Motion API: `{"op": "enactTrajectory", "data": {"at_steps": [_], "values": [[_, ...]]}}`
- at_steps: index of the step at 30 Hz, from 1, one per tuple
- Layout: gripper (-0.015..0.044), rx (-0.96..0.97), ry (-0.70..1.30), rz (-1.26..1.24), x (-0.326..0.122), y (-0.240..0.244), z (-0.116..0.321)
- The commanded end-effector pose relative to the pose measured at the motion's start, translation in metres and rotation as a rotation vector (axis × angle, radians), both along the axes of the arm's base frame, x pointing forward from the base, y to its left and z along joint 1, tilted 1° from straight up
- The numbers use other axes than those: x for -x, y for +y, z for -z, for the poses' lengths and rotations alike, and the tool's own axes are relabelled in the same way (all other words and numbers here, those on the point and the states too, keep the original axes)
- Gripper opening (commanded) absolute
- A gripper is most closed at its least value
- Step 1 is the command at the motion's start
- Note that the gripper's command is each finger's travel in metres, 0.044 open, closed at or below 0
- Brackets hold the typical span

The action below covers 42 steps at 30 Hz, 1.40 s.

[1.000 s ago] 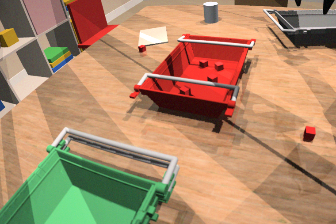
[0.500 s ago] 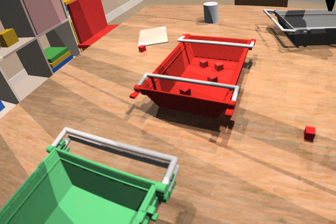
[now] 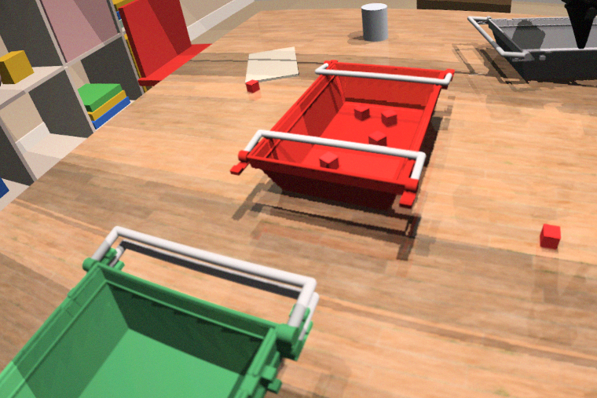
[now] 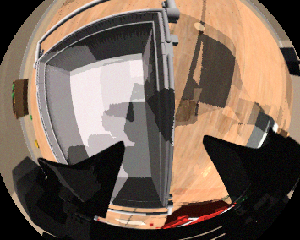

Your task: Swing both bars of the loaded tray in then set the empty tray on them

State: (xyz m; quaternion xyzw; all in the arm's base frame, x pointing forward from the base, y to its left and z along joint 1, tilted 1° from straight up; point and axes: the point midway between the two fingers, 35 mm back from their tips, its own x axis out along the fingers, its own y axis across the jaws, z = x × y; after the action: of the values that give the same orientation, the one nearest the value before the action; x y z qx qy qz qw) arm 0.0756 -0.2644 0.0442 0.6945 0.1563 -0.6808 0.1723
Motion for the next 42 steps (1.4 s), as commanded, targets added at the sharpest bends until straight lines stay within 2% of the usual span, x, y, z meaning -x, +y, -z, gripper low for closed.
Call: {"op": "enactTrajectory", "data": {"at_steps": [1,10,24,42], "values": [[0.044,-0.006,-0.003,0.005,-0.001,0.002,0.02],[0.044,-0.006,-0.002,0.005,0.0,0.004,0.031],[0.0235,-0.006,-0.002,0.005,0.0,0.004,0.031],[0.0115,-0.006,-0.002,0.005,0.0,0.004,0.031]]}}
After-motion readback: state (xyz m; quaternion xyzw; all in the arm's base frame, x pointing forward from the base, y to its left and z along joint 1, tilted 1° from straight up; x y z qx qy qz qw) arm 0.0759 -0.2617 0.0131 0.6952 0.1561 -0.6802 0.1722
